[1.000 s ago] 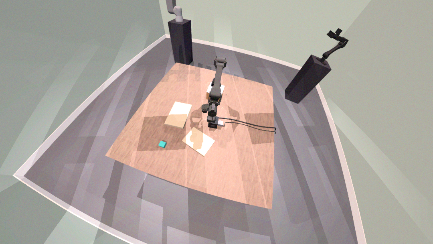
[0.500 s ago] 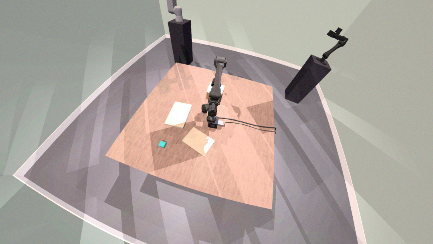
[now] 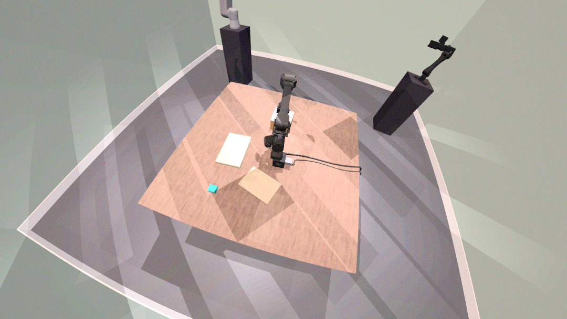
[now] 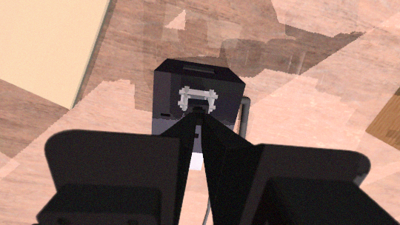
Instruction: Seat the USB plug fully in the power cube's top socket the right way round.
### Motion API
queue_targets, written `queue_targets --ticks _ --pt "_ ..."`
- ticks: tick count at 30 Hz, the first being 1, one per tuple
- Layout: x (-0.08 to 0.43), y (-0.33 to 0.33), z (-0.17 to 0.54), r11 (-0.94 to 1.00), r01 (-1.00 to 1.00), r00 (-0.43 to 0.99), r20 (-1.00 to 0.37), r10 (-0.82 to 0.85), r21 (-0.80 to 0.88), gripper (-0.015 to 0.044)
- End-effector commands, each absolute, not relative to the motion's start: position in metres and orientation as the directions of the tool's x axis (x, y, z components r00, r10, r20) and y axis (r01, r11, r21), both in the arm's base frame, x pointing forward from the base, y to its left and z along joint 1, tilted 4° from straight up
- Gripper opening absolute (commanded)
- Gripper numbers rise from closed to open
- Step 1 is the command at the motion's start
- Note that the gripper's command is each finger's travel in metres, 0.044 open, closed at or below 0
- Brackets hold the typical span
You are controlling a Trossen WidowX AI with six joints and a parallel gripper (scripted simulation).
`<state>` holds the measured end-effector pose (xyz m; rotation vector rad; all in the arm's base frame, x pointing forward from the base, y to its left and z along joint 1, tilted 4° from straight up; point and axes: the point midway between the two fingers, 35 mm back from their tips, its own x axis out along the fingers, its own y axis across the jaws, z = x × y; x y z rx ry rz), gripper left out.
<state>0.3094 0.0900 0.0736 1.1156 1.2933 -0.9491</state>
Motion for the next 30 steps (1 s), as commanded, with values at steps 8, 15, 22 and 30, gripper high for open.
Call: queue_targets --ticks 8,15,22,30 --pt "0.31 0.09 0.082 0.229 0.969 0.078 -0.995 0.07 0.092 0.0" --pt "0.309 0.089 0.087 0.229 0.969 0.078 -0.995 0.07 0.092 0.0" --pt "0.309 0.089 0.091 0.229 0.969 0.078 -0.995 0.07 0.092 0.0" --pt "0.308 0.089 0.097 0.229 0.969 0.078 -0.995 0.07 0.092 0.0"
